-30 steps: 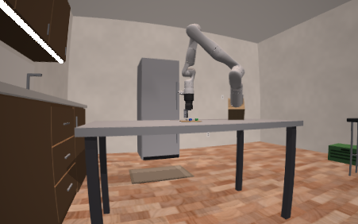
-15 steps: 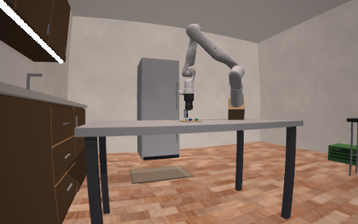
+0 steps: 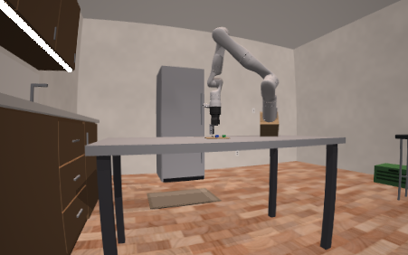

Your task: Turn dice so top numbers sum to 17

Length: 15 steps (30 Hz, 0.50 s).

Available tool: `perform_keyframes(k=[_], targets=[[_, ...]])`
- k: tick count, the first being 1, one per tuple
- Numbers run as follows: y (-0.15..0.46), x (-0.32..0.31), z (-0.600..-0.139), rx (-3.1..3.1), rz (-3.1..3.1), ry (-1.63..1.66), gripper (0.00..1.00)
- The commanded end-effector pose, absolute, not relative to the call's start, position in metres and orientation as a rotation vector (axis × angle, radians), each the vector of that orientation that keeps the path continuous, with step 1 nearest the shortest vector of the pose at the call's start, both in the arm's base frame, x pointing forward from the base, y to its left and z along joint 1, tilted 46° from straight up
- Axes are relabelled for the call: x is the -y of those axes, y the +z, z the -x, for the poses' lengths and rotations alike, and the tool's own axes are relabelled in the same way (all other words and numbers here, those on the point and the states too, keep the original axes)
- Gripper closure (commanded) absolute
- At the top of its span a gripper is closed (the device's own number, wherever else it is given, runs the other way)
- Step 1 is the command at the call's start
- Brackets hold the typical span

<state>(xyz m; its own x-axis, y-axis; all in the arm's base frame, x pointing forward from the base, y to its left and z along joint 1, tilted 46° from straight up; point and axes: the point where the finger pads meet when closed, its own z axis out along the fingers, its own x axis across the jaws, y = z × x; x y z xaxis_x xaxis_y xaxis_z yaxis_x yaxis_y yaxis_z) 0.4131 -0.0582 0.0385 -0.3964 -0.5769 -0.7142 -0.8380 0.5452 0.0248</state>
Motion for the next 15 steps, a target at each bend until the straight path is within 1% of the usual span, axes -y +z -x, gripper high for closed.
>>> perform_keyframes(k=[1, 15], targets=[[0.0387, 0.0589, -0.4132, -2.121, 1.135, 0.506, 0.36], [0.0316, 0.0528, -0.4170, -2.121, 1.135, 0.506, 0.36]])
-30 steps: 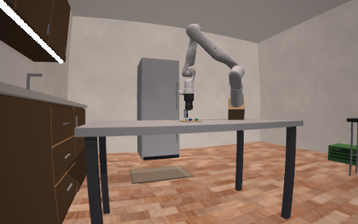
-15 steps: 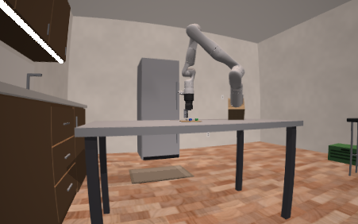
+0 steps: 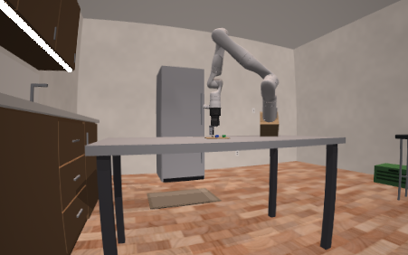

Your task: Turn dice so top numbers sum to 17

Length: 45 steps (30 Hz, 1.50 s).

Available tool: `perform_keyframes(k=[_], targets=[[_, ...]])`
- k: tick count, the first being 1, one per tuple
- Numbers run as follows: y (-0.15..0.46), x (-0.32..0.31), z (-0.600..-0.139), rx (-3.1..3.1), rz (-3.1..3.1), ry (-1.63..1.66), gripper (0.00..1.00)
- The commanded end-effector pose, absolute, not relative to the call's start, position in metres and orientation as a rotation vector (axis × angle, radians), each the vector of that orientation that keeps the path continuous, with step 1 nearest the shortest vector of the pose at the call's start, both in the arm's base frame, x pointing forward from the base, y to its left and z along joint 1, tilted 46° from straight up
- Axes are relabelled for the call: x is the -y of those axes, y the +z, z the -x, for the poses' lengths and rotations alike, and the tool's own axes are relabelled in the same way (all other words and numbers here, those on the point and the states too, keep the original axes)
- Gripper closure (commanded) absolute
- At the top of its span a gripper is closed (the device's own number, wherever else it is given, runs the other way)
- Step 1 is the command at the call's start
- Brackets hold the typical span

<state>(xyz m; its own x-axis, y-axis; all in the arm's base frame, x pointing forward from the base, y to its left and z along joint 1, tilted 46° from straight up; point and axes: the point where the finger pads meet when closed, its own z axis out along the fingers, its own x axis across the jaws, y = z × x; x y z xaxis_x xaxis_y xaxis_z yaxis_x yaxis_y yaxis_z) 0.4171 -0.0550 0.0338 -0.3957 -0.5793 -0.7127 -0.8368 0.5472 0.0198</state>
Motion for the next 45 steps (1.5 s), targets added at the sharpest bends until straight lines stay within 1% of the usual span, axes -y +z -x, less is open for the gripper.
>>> perform_keyframes(k=[1, 45], targets=[[0.0307, 0.0520, -0.4175, -2.121, 1.135, 0.506, 0.36], [0.0247, 0.0468, -0.4207, -2.121, 1.135, 0.506, 0.36]])
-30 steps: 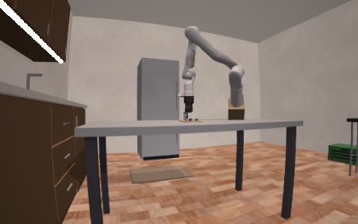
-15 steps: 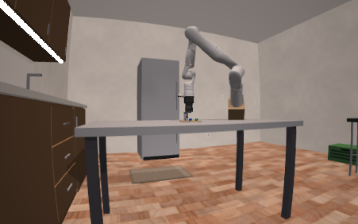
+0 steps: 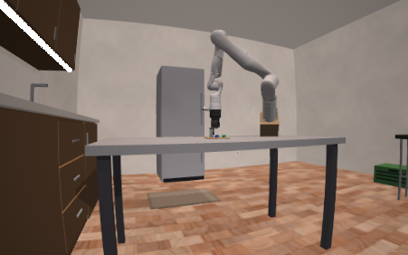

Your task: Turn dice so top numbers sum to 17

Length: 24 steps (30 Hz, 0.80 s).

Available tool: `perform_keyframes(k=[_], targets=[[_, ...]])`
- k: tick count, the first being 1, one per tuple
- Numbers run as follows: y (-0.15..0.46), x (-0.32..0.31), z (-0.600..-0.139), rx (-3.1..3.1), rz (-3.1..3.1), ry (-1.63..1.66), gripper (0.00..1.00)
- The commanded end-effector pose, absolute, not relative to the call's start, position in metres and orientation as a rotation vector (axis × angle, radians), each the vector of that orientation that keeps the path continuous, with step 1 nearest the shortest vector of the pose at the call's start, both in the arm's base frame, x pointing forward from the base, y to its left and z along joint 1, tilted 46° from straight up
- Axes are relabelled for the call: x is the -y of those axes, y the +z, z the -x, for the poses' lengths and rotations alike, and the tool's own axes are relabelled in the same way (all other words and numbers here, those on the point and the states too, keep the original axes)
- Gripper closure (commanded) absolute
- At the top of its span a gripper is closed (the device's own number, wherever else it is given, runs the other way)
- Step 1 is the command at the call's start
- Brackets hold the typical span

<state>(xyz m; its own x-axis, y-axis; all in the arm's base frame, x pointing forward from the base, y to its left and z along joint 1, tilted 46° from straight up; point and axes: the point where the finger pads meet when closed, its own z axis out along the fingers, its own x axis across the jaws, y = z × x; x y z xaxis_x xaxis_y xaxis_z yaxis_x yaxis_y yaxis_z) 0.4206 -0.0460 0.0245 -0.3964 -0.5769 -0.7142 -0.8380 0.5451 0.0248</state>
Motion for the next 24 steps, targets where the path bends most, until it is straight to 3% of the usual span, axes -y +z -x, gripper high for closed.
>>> perform_keyframes(k=[1, 6, 7, 24], targets=[[0.0247, 0.0468, -0.4207, -2.121, 1.135, 0.506, 0.36], [0.0247, 0.0468, -0.4207, -2.121, 1.135, 0.506, 0.36], [0.0247, 0.0468, -0.4207, -2.121, 1.135, 0.506, 0.66], [0.0247, 0.0468, -0.4207, -2.121, 1.135, 0.506, 0.66]])
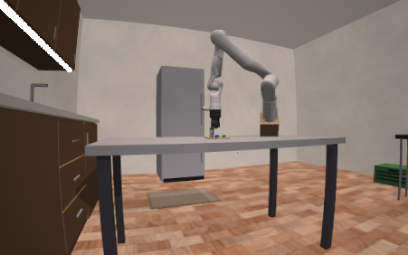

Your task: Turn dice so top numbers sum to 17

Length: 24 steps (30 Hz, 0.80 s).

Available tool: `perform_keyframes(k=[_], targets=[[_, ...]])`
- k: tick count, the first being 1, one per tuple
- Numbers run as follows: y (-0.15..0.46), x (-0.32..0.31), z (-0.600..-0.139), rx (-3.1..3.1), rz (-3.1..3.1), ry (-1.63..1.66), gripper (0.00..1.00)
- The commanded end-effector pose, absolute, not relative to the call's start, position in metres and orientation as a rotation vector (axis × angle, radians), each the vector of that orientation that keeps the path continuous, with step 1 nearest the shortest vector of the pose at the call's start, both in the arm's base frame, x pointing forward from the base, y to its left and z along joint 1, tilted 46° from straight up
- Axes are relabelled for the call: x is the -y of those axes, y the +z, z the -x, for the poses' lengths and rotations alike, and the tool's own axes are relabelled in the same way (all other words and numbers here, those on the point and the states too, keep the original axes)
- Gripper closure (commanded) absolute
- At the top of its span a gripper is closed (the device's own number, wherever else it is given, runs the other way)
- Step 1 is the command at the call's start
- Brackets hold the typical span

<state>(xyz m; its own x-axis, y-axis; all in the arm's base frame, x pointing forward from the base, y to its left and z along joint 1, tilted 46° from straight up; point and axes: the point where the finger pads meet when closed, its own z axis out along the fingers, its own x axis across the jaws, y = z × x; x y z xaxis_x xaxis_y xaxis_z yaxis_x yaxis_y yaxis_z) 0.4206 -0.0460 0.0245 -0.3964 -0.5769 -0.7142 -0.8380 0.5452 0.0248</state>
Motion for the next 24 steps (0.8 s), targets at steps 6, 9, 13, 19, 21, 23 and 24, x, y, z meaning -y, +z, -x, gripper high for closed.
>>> perform_keyframes(k=[6, 9, 13, 19, 21, 23, 24], targets=[[0.0247, 0.0468, -0.4207, -2.121, 1.135, 0.506, 0.66], [0.0247, 0.0468, -0.4207, -2.121, 1.135, 0.506, 0.66], [0.0247, 0.0468, -0.4207, -2.121, 1.135, 0.506, 0.66], [0.0249, 0.0469, -0.4206, -2.121, 1.135, 0.506, 0.66], [0.0253, 0.0473, -0.4204, -2.121, 1.135, 0.506, 0.66], [0.0270, 0.0488, -0.4195, -2.121, 1.135, 0.506, 0.66], [0.0285, 0.0500, -0.4187, -2.121, 1.135, 0.506, 0.66]])
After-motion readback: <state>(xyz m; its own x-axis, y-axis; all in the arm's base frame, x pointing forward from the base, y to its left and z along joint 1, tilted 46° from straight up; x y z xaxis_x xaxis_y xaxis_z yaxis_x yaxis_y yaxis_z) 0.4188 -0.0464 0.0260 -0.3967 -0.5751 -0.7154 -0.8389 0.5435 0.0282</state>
